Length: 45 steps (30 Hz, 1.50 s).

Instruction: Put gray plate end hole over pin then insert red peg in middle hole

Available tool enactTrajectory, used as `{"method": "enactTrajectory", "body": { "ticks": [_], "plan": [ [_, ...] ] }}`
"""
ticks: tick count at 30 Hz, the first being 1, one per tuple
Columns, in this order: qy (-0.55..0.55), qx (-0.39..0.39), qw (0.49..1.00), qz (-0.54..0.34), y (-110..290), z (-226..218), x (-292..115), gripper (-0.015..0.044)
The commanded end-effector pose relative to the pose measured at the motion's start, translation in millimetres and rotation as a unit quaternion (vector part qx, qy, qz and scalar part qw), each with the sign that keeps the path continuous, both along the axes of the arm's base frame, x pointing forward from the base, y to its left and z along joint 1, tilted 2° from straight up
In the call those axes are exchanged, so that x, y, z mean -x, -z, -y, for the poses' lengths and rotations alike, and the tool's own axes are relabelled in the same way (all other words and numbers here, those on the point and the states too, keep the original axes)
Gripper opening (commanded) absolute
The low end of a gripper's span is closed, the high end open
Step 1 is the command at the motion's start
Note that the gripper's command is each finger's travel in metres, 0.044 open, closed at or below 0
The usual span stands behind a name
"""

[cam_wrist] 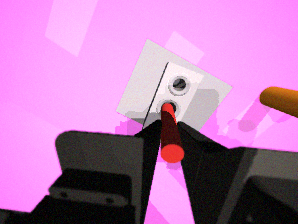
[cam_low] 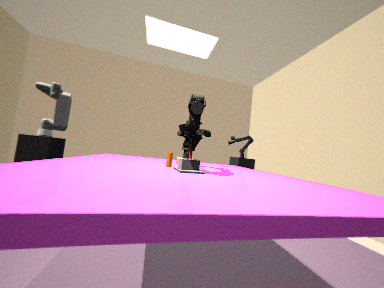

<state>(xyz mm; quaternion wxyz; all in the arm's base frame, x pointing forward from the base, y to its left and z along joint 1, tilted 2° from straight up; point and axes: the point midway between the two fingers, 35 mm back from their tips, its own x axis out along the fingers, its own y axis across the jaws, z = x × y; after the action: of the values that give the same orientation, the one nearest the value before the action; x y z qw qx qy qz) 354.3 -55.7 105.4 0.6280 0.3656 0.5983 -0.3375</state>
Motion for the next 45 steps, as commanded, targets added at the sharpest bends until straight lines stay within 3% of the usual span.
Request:
{"method": "enactTrajectory", "body": {
  "ticks": [1,45],
  "plan": [
    [0.0,0.0,1.0,0.0,-0.4,0.0,-0.1,0.0],
    [0.0,0.0,1.0,-0.001,2.5,-0.2,1.0,0.0]
  ]
}}
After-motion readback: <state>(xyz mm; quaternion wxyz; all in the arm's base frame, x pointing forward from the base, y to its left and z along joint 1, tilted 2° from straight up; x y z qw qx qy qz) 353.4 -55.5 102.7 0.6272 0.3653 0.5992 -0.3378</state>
